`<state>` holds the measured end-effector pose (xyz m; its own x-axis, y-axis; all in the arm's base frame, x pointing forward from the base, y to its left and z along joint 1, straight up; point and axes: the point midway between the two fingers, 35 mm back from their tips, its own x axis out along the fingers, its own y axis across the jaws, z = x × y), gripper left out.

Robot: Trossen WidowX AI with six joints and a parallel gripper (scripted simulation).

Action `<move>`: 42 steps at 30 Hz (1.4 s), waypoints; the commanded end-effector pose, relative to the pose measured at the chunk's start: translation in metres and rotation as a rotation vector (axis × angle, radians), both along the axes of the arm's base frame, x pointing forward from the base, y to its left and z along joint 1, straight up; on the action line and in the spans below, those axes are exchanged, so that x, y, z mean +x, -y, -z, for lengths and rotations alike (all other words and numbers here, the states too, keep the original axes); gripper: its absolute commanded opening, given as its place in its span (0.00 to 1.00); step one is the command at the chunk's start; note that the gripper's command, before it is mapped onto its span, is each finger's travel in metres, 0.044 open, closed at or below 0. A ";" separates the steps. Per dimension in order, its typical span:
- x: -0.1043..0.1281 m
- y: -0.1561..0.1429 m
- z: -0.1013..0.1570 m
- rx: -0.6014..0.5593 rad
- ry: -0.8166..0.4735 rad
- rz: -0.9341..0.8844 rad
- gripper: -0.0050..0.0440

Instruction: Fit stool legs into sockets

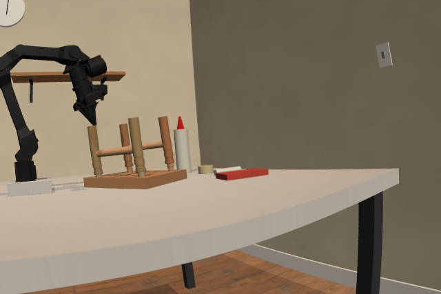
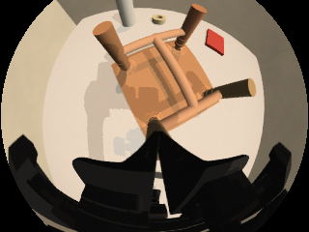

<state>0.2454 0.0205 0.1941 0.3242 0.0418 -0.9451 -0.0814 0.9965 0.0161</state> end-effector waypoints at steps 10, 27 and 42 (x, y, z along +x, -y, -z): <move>0.000 0.002 0.014 -0.016 -0.062 0.004 0.10; 0.001 0.002 -0.010 -0.011 -0.027 0.003 0.10; 0.000 0.001 -0.029 -0.007 0.000 0.003 0.10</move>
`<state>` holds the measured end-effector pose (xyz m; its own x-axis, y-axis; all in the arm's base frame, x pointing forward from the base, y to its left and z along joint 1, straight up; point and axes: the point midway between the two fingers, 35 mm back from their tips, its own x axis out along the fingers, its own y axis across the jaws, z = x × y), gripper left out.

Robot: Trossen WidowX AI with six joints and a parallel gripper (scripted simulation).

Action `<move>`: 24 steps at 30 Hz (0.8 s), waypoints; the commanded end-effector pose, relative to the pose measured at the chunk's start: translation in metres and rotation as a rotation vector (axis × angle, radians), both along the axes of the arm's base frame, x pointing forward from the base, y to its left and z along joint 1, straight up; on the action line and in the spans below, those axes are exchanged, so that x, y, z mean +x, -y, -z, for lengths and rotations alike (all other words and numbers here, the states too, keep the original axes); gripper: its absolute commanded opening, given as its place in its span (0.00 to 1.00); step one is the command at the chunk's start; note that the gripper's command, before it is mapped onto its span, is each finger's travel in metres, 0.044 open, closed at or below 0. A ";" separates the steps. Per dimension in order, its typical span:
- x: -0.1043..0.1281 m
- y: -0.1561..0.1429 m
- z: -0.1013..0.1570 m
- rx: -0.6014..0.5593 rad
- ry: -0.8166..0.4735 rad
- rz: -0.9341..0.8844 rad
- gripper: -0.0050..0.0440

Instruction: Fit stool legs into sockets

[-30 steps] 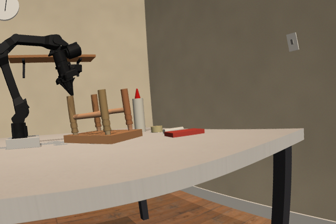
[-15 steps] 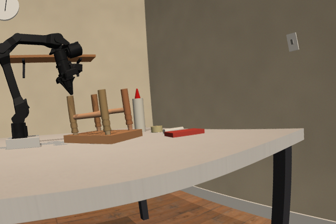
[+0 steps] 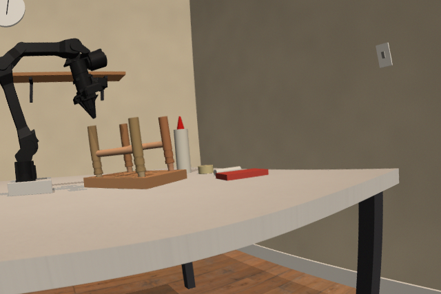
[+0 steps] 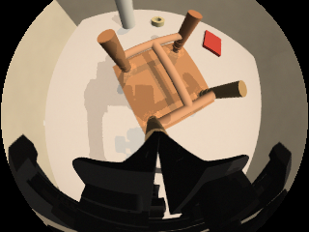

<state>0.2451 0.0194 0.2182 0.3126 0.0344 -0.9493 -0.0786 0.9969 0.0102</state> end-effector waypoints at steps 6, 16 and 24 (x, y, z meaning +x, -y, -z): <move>0.042 -0.020 -0.018 -0.004 -0.017 -0.057 0.10; 0.114 -0.067 -0.025 -0.011 -0.046 -0.160 0.10; 0.149 -0.100 -0.015 -0.017 -0.062 -0.218 0.10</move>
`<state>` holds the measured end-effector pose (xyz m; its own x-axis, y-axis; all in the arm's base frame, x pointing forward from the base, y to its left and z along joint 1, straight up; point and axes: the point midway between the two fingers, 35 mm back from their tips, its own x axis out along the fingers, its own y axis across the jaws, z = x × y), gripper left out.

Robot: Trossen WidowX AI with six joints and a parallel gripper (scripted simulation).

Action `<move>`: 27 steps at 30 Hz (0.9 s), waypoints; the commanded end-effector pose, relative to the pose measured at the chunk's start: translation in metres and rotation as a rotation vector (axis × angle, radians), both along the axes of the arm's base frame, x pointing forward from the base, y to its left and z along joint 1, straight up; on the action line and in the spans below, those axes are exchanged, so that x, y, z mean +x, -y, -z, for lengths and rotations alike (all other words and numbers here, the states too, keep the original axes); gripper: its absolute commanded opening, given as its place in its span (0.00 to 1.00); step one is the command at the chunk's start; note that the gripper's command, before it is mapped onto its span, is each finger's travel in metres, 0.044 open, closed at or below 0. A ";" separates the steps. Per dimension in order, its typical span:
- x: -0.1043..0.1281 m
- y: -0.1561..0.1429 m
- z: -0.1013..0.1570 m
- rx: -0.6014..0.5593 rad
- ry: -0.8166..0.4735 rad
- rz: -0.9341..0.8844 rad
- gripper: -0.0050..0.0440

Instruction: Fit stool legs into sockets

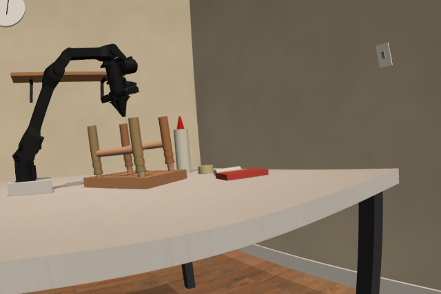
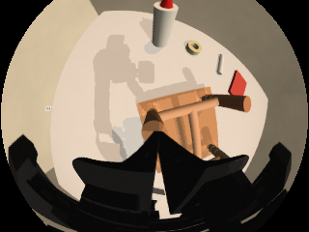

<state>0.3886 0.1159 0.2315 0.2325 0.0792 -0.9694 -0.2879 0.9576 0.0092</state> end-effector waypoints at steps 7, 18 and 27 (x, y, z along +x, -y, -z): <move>0.006 -0.003 0.003 -0.002 0.008 -0.004 0.10; 0.004 -0.003 0.026 -0.002 0.008 -0.004 0.10; 0.005 -0.003 0.037 -0.002 0.008 -0.004 0.10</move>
<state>0.3934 0.1196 0.2057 0.2544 0.0872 -0.9632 -0.2933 0.9560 0.0091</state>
